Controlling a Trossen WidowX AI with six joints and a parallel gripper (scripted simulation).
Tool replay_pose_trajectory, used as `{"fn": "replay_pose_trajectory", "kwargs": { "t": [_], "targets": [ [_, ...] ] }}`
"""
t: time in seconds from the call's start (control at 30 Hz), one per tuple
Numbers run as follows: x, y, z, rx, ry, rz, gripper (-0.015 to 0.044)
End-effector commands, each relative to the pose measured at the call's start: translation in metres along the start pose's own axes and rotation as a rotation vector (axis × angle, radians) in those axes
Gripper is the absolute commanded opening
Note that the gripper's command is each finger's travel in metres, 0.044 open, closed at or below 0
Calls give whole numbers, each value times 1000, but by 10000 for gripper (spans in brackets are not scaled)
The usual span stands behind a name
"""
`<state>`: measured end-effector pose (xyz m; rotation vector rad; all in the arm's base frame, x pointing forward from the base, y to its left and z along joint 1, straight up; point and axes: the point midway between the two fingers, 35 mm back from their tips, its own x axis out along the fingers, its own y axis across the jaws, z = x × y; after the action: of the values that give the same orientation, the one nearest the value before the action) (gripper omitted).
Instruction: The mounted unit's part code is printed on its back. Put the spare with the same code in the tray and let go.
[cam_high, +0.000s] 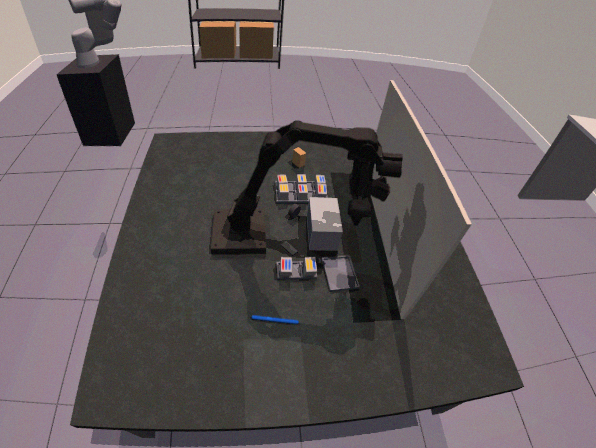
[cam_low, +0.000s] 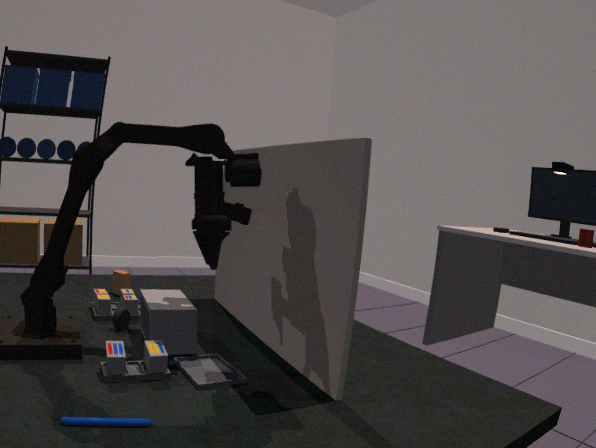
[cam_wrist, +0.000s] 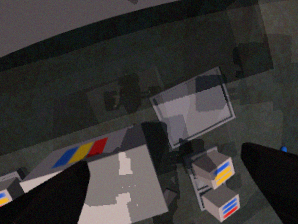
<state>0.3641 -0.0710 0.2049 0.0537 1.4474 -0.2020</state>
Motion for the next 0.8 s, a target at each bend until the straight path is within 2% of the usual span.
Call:
{"fn": "replay_pose_trajectory", "kwargs": {
  "t": [0.0, 0.1, 0.67, 0.77],
  "targets": [
    [-12, 70, -2, -151, 27, 94, 440],
    [-15, 85, -4, -184, 35, 113, 440],
    [-15, 85, -4, -184, 35, 113, 440],
    [-10, 110, -12, -394, 30, 122, 440]
  ]
}}
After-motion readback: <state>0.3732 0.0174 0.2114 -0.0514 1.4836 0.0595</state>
